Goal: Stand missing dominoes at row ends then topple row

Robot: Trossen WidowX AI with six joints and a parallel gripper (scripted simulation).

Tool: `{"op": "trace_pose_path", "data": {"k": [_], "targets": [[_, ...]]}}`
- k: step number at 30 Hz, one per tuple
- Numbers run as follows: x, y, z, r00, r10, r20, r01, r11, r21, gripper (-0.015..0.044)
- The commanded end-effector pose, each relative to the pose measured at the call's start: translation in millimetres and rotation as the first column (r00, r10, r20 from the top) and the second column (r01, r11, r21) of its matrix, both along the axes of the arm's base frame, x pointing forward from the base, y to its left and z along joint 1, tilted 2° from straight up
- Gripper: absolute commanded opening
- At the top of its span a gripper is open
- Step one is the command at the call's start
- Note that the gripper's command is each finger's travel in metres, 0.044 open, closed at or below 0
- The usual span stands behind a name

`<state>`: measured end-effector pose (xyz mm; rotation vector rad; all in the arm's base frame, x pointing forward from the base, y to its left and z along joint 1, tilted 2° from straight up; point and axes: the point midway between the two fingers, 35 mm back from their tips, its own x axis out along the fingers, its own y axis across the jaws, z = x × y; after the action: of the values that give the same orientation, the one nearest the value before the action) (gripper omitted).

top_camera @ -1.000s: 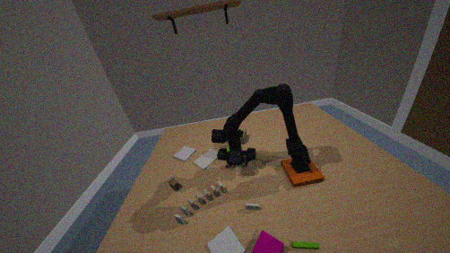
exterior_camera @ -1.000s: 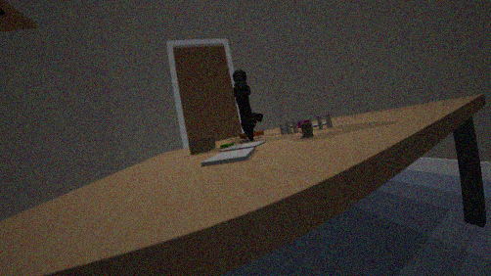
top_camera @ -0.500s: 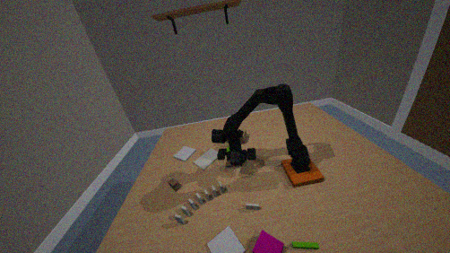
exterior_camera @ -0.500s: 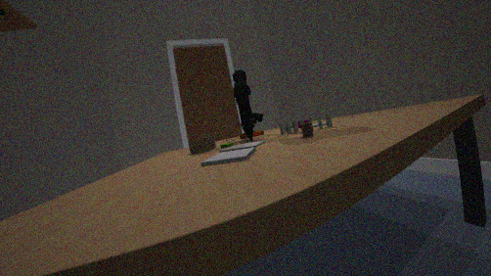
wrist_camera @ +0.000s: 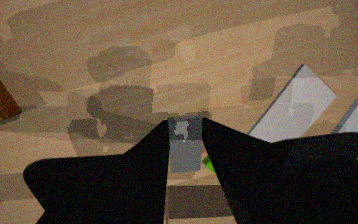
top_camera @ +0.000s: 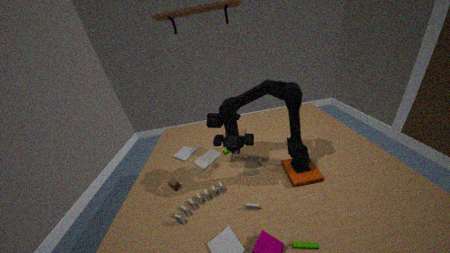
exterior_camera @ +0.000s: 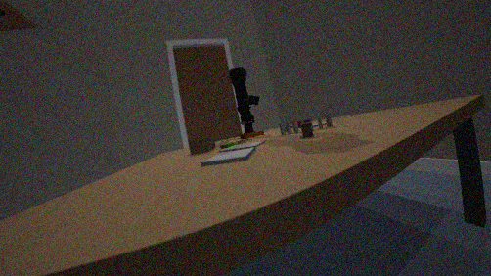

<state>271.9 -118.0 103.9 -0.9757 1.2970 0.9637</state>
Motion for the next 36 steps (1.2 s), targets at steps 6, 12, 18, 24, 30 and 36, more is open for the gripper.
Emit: {"op": "trace_pose_path", "data": {"k": [6,12,18,24,30,36], "targets": [[-3,-3,74,1.000,0.001,0.012,-0.001,1.000,-0.002,0.0107],[-9,-2,73,0.988,-0.153,0.008,0.153,0.988,0.006,0.0107],[-35,1,72,0.712,-0.702,-0.017,0.702,0.711,0.027,0.0107],[-42,2,71,0.595,-0.803,-0.025,0.804,0.595,0.030,0.0107],[-42,2,71,0.595,-0.803,-0.025,0.804,0.595,0.030,0.0107],[-41,2,67,0.595,-0.803,-0.037,0.803,0.592,0.064,0.0107]]}}
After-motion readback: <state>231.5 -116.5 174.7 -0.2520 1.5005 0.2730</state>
